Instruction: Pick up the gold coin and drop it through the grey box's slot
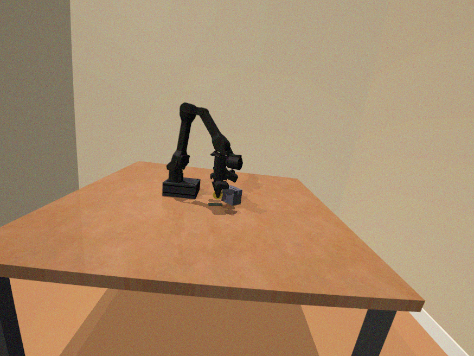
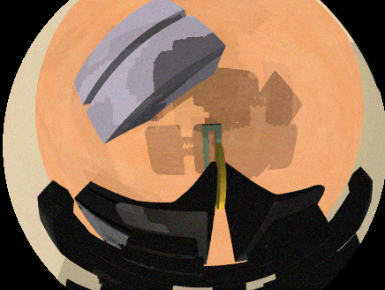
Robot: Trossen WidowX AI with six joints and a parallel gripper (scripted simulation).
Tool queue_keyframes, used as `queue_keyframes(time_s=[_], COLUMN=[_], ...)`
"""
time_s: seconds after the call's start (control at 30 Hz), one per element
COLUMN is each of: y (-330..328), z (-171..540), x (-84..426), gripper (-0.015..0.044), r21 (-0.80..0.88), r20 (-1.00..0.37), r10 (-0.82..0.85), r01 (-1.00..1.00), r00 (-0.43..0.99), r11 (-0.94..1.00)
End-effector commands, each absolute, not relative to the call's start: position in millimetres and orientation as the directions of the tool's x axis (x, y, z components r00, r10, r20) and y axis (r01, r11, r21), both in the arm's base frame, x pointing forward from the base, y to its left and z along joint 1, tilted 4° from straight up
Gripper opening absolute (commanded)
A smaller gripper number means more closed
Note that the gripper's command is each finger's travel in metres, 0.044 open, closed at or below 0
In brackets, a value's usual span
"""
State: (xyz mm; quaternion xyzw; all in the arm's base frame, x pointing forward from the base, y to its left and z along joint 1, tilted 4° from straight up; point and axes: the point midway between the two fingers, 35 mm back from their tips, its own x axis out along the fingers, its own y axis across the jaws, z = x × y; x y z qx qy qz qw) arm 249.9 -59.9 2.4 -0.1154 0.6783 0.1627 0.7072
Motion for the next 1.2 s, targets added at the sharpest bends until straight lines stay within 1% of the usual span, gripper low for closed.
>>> queue_keyframes(time_s=[0.0, 0.8, 0.87, 1.17], y=[-62, -65, -65, -66], z=[14, 67, 67, 67], x=[252, 243, 242, 239], gripper=[0.0000, 0.0000, 0.0000, 0.0000], r21=[0.051, 0.057, 0.059, 0.064], r20=[-0.997, -0.998, -0.998, -0.998], r10=[0.069, 0.064, 0.064, 0.064], r01=[-0.390, -0.386, -0.345, -0.044], r00=[0.032, 0.004, 0.004, 0.004], r11=[0.920, 0.921, 0.937, 0.997])
